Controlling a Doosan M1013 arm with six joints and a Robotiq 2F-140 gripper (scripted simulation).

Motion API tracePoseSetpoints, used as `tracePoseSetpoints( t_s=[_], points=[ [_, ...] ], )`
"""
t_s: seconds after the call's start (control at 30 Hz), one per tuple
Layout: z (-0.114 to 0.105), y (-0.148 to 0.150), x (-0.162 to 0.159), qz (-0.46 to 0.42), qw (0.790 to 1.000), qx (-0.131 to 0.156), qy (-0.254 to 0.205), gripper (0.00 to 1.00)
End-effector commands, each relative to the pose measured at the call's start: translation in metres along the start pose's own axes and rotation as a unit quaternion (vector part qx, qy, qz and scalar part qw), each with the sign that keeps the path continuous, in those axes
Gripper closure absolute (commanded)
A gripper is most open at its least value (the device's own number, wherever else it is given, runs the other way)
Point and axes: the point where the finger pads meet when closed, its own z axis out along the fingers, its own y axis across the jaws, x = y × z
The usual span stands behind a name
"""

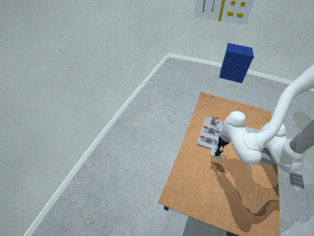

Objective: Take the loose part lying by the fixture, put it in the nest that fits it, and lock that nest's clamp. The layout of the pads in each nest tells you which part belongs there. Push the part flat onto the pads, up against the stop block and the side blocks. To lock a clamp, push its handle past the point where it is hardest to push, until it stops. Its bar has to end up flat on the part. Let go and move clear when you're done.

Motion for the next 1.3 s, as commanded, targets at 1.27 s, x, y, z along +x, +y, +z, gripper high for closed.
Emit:
tracePoseSetpoints(
  t_s=[1.27],
  points=[
    [0.013,0.000,-0.014,0.000,1.000,0.000,0.000,0.90]
  ],
)
